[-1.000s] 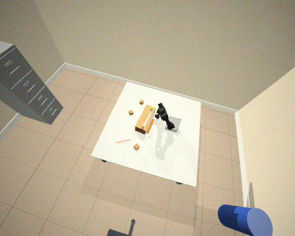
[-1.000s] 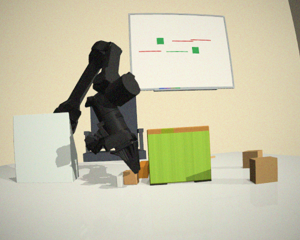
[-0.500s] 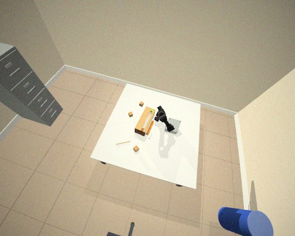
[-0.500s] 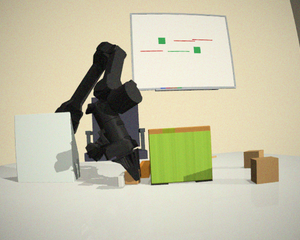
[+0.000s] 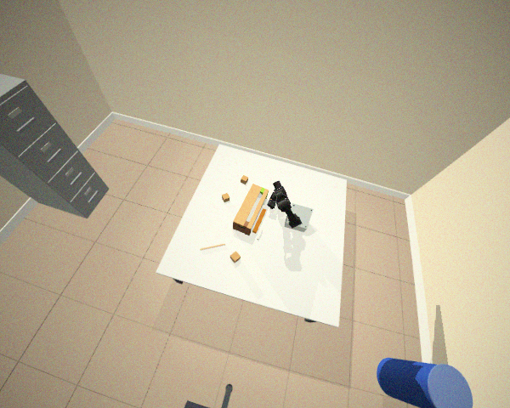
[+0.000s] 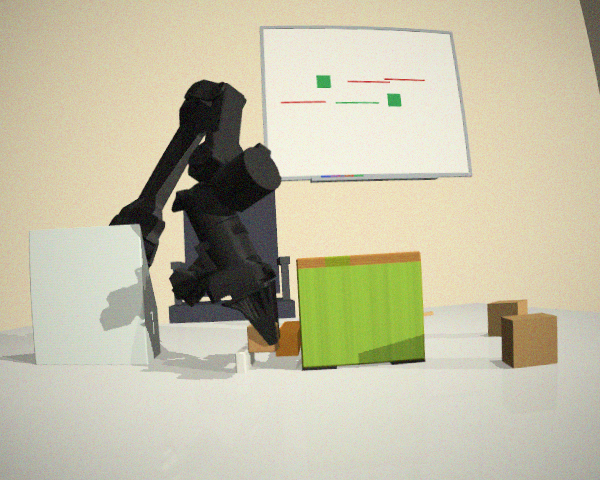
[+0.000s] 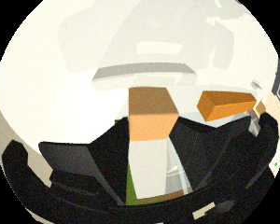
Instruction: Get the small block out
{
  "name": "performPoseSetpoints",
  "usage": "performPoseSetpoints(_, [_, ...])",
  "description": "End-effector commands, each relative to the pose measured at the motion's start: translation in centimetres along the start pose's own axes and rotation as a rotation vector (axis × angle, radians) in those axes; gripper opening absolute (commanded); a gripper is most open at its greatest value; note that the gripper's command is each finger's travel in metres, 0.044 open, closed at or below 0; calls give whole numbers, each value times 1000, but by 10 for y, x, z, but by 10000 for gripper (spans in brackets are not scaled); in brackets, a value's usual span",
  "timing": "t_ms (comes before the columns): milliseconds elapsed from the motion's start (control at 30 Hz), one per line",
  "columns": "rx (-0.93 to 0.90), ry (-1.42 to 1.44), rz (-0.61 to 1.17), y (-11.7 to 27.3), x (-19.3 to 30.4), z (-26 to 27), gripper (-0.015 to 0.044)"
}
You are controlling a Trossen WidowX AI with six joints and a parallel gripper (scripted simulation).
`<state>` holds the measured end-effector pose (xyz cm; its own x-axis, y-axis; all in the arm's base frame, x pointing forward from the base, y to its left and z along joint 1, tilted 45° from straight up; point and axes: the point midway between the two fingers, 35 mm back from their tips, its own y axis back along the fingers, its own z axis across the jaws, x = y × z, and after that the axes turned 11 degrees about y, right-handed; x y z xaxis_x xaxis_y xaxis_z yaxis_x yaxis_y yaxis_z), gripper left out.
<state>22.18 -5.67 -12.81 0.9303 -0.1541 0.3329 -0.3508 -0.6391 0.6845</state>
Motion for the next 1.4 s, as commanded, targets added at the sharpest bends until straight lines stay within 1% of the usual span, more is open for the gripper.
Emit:
performPoseSetpoints(0, [-14,11,5,19,10,4,0])
performPoseSetpoints(100, [-15,13,5,34,15,4,0])
performPoseSetpoints(267, [-21,0,6,41,19,4,0])
performPoseSetpoints(833, [-195,-341,54,124,62,1,0])
performPoseSetpoints(1367, [-202,-354,58,127,63,0,0])
